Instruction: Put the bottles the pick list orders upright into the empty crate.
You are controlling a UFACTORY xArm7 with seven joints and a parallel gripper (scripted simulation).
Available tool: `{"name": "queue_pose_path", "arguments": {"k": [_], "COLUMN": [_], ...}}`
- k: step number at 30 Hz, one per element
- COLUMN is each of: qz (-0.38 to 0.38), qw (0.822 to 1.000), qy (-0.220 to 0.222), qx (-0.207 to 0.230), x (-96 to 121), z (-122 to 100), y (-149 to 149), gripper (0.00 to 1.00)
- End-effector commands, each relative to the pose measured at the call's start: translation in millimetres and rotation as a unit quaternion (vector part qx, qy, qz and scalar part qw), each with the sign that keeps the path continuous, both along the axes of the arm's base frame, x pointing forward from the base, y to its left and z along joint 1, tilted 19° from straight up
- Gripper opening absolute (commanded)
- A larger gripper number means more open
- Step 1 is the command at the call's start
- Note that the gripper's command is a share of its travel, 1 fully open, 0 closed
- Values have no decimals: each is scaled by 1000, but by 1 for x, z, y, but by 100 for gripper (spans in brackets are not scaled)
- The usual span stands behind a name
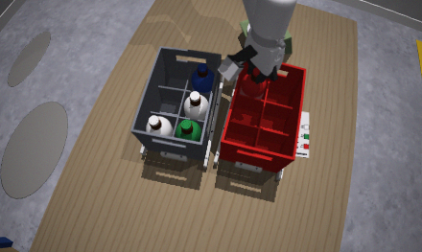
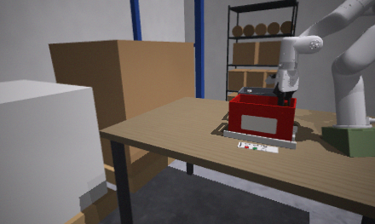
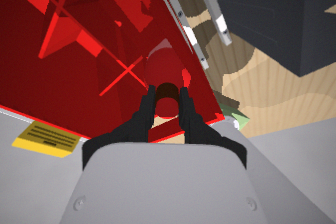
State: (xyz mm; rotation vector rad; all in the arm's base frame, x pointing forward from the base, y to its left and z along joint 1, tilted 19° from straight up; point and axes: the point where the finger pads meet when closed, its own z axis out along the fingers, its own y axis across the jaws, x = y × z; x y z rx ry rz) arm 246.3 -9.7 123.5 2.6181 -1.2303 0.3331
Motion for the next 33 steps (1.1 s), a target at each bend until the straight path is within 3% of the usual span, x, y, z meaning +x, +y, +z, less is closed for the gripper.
{"name": "queue_pose_path", "arguments": {"k": [1,26,27,33], "qz": [1,1,1,1], "qw": [1000,1000,1000,1000], "qy": [-2,-2,-2,-2], "qx": [0,0,0,0], "x": [2,2,3,3], "z": [0,-5,-9,-9], "y": [0,-2,-3,-3], "gripper": [0,0,65,65]}}
